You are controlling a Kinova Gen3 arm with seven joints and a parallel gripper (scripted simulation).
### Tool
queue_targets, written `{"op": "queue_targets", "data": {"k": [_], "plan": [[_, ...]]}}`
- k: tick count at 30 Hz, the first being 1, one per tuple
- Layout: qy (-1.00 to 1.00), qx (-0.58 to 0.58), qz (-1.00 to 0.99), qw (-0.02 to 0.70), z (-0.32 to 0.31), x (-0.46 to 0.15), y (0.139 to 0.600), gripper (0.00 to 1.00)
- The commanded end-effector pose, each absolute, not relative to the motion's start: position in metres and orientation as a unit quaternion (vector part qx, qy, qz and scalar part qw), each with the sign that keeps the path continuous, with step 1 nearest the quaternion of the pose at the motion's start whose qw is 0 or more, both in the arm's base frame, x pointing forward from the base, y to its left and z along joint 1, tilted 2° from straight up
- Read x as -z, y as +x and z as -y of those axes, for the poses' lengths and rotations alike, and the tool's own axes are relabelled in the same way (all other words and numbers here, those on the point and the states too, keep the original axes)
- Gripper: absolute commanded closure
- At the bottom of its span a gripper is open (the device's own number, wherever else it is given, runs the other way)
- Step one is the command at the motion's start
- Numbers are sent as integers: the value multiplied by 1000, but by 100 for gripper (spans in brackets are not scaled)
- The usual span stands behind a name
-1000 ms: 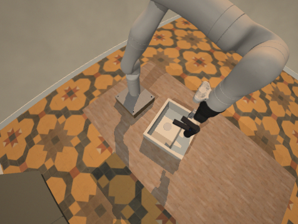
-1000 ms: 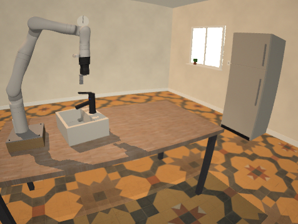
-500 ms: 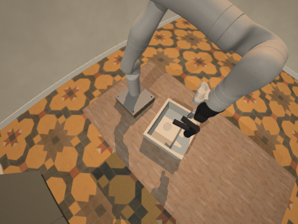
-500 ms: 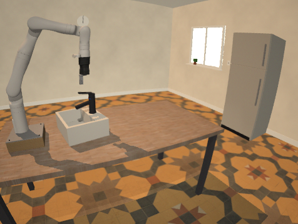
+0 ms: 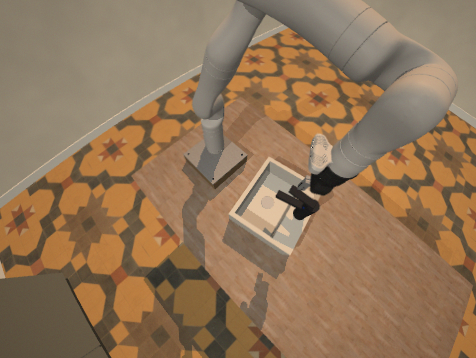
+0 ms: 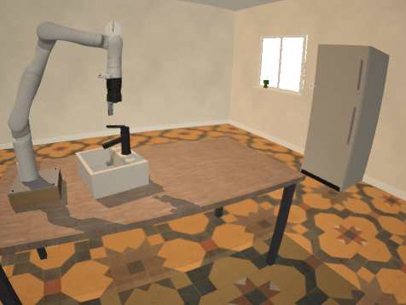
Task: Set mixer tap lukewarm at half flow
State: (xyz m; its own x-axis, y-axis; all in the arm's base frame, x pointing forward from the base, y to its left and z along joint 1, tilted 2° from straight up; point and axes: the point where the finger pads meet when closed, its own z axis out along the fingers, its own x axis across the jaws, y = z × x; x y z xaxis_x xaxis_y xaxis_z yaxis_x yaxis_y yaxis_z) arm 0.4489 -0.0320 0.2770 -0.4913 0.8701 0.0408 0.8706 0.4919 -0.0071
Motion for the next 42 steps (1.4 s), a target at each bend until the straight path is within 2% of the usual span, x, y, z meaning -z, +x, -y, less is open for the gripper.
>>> {"op": "queue_targets", "data": {"k": [1, 16, 42], "plan": [[-488, 9, 873, 19, 35, -278, 449, 100], [-320, 13, 947, 20, 42, -277, 448, 100], [116, 23, 993, 14, 49, -278, 454, 100]]}}
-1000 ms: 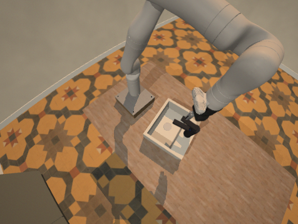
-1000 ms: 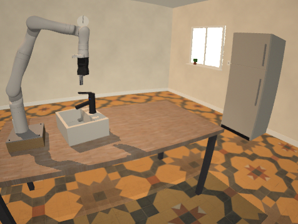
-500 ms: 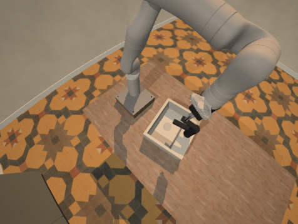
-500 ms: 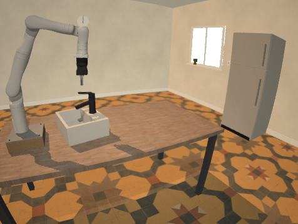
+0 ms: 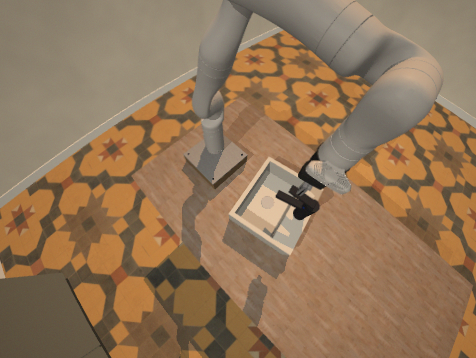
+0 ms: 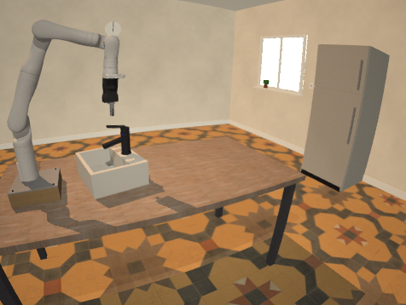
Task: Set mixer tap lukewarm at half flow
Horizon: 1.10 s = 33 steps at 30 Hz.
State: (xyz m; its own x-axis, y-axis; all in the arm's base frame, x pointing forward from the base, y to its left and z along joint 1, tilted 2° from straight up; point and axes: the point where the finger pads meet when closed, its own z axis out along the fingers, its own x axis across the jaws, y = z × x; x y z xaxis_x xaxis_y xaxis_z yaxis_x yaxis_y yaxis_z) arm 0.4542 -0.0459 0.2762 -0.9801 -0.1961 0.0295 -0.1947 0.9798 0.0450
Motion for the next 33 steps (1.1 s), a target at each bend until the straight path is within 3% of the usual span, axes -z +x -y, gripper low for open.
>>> {"op": "queue_targets", "data": {"k": [1, 33], "plan": [[135, 23, 991, 14, 49, -278, 454, 100], [578, 22, 816, 0, 35, -284, 456, 100]]}}
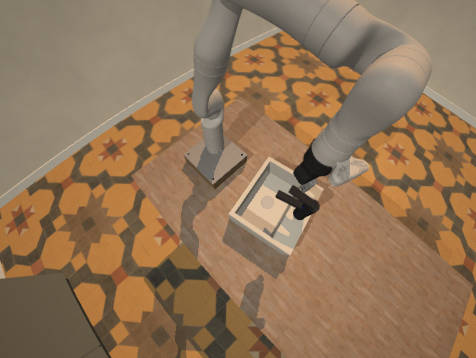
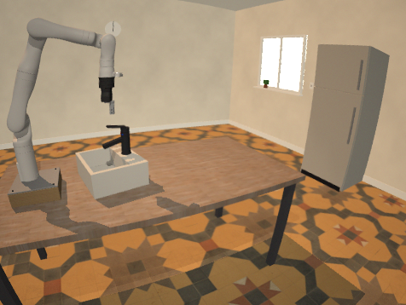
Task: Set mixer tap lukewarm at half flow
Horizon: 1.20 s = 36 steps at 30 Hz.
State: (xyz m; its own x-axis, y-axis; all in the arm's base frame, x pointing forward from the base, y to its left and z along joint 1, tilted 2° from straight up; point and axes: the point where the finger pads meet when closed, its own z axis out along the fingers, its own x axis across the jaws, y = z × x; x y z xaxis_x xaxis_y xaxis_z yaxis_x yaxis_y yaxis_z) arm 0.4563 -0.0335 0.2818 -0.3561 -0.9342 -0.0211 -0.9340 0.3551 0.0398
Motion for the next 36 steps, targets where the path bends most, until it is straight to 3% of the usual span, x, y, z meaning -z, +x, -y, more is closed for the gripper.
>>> {"op": "queue_targets", "data": {"k": [1, 36], "plan": [[588, 21, 808, 0, 35, -284, 456, 100], [755, 15, 655, -5, 24, -288, 450, 100]]}}
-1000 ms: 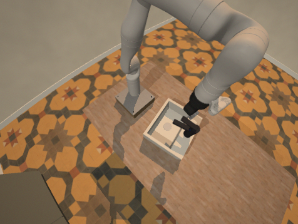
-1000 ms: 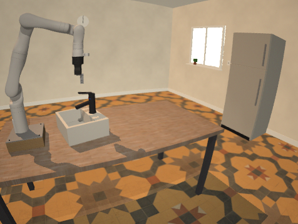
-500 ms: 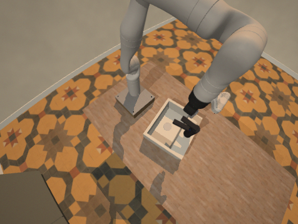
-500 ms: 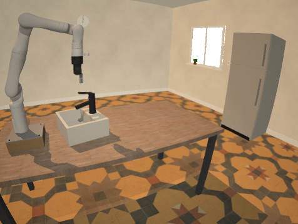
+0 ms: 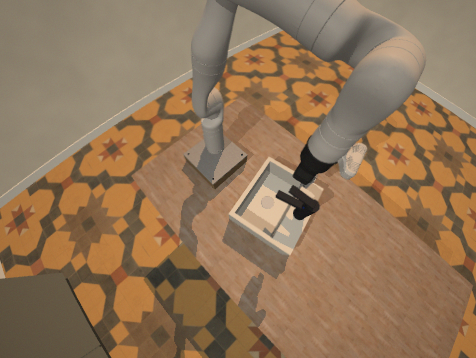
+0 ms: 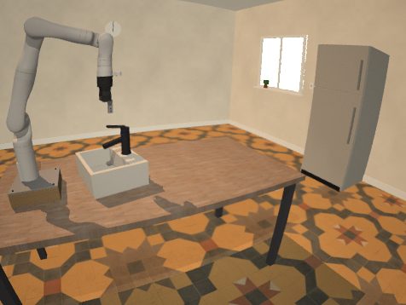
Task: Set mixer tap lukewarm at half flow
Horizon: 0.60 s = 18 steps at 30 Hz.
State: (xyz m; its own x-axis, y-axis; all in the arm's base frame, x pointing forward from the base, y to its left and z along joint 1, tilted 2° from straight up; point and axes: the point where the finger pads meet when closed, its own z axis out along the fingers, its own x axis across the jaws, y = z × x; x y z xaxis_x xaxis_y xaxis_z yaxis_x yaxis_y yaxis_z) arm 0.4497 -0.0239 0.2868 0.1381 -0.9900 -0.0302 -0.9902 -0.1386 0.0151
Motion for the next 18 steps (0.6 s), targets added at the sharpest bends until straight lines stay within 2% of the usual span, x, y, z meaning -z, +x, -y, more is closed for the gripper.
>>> {"op": "queue_targets", "data": {"k": [1, 15, 16, 18], "plan": [[-757, -15, -654, 5, 24, -288, 450, 100], [-761, -15, -648, 5, 24, -288, 450, 100], [-761, -15, -648, 5, 24, -288, 450, 0], [-761, -15, -648, 5, 24, -288, 450, 0]]}}
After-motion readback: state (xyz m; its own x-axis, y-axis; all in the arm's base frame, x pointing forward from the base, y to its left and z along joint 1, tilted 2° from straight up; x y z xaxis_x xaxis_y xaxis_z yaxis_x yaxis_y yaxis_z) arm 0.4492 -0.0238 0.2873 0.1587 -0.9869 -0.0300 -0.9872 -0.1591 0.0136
